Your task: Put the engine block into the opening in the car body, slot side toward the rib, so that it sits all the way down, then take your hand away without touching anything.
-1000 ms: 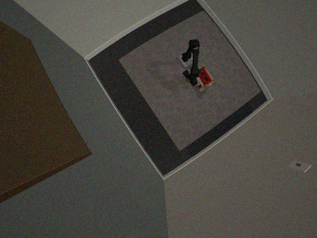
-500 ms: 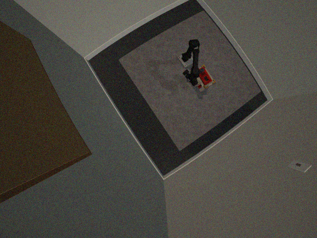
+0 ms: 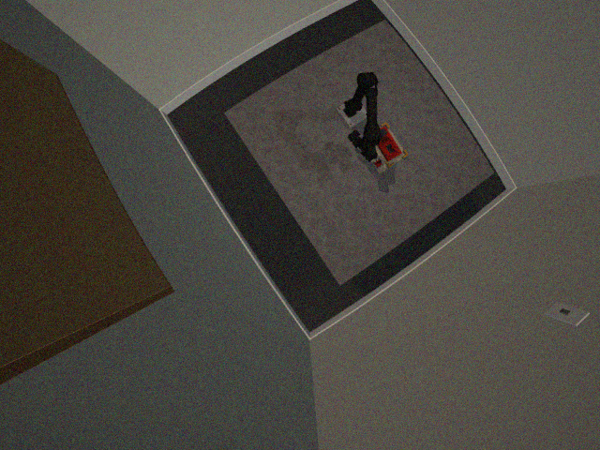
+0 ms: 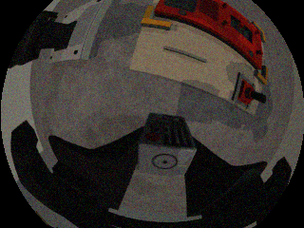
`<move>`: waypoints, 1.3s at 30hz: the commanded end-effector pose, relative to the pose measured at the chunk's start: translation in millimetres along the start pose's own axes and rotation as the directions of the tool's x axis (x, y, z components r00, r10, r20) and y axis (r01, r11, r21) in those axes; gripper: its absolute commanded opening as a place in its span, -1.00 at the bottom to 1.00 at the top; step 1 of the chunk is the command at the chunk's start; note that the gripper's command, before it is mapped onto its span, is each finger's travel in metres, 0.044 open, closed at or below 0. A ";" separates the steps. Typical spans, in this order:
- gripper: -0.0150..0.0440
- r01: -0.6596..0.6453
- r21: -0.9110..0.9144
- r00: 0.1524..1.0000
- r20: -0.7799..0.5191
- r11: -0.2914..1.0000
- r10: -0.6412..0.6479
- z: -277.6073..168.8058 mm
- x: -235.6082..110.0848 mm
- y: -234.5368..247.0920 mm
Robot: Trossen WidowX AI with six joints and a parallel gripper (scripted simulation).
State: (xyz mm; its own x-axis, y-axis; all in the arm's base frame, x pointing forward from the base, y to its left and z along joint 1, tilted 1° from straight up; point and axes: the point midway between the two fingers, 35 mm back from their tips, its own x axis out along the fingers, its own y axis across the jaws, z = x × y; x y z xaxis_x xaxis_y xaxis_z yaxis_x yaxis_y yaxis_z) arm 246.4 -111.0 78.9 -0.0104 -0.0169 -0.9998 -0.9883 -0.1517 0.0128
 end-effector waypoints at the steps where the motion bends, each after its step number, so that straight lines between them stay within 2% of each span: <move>1: -0.49 0.014 -0.001 1.000 -0.006 1.000 -0.014 -0.6 -15.4 -1.6; 21: -0.49 0.014 -0.001 1.000 -0.006 1.000 -0.014 3.8 -77.6 5.8; 26: -0.49 0.014 0.015 1.000 -0.006 1.000 -0.014 3.9 -76.5 6.0; 39: -0.49 0.015 0.409 1.000 -0.006 0.913 -0.014 3.4 -67.5 5.7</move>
State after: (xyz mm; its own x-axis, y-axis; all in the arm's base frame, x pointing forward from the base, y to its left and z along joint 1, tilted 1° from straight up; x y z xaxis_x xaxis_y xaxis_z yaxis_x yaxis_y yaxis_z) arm 240.7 -107.3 146.7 -0.0012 -0.0199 -0.9998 -0.9846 0.1748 -0.0023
